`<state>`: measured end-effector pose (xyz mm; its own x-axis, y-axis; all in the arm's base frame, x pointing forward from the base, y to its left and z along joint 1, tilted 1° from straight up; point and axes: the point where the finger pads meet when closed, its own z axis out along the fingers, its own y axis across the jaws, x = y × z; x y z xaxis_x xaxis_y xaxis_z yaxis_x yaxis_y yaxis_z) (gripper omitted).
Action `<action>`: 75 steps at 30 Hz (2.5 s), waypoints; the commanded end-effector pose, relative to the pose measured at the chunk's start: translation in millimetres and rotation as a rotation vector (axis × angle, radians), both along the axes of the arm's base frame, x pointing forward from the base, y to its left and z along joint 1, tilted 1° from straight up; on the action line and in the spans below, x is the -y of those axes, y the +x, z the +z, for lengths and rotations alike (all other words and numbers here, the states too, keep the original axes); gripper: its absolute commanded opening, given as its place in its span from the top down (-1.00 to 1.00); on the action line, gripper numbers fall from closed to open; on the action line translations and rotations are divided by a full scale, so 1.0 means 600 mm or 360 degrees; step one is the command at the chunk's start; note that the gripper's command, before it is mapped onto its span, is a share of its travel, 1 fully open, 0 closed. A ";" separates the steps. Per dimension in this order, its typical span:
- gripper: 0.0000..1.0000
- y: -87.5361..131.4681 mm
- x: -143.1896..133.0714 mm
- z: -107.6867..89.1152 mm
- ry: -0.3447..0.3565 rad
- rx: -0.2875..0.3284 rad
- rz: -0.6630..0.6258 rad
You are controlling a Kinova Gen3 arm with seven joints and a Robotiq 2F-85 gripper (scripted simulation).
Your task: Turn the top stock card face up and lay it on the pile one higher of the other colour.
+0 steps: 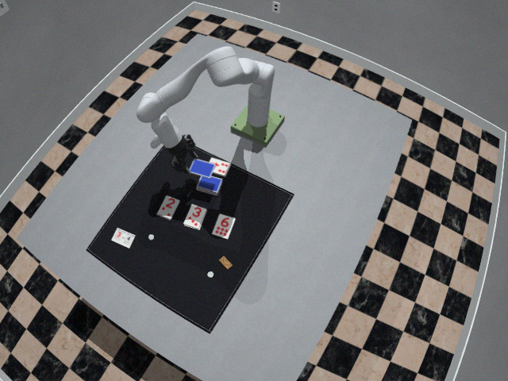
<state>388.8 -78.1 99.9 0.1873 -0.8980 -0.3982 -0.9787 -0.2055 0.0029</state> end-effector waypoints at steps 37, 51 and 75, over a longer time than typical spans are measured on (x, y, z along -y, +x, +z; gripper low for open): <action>-0.43 -0.005 -0.045 0.008 0.0000 0.0009 0.0002; -0.43 -0.024 -0.159 0.010 0.0000 0.0009 0.0002; -0.43 -0.039 -0.251 0.013 0.0000 0.0009 0.0002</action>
<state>364.8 71.7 106.6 0.1882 -0.8984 -0.3968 -0.9787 -0.2051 0.0001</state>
